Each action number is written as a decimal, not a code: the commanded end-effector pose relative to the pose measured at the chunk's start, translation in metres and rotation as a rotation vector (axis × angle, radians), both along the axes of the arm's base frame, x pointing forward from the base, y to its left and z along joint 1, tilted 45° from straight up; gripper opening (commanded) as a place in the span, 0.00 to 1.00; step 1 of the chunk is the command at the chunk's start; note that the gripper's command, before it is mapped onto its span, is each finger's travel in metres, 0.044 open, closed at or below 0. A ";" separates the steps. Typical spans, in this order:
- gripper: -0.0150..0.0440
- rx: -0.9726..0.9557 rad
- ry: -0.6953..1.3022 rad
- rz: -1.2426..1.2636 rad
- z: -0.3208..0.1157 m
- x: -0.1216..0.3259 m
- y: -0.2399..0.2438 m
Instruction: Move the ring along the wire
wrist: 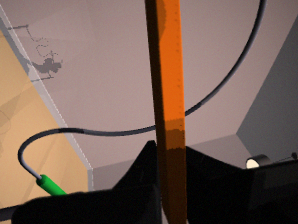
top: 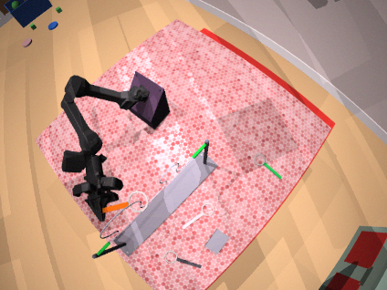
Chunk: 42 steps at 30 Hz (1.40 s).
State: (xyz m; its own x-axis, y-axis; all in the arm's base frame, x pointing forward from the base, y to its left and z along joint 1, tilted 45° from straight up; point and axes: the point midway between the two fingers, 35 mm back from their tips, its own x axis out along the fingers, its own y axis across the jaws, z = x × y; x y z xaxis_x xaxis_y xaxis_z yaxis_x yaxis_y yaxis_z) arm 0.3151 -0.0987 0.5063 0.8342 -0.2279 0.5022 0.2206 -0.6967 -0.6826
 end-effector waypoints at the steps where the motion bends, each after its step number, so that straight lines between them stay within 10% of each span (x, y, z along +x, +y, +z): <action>1: 0.00 -0.050 0.005 -0.004 -0.002 0.002 0.001; 42: 0.00 -0.508 -0.023 -0.052 0.004 0.001 0.009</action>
